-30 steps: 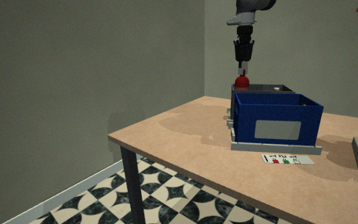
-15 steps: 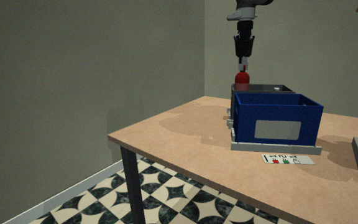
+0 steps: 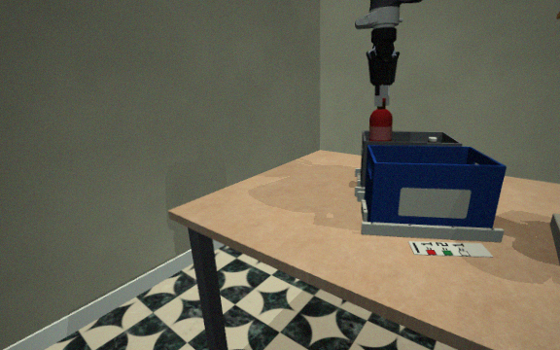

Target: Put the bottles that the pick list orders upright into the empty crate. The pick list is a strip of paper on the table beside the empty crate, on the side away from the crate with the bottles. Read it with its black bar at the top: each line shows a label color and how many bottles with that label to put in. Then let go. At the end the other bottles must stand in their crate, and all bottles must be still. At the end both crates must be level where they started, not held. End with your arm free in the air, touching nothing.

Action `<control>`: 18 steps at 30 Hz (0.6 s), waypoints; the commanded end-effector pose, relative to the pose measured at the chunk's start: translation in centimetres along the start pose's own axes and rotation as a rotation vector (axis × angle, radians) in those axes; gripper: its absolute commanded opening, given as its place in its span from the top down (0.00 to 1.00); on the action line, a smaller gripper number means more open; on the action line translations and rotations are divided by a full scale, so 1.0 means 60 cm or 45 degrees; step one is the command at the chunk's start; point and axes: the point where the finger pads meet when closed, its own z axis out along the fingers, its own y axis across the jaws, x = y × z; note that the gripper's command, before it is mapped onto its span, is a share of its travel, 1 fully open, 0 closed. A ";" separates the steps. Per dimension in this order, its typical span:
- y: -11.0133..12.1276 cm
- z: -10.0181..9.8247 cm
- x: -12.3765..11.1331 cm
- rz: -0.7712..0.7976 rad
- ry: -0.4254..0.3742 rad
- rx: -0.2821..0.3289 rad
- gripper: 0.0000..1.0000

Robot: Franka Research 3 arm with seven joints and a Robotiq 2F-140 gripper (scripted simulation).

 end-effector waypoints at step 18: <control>-0.005 -0.081 0.008 -0.008 0.041 0.008 1.00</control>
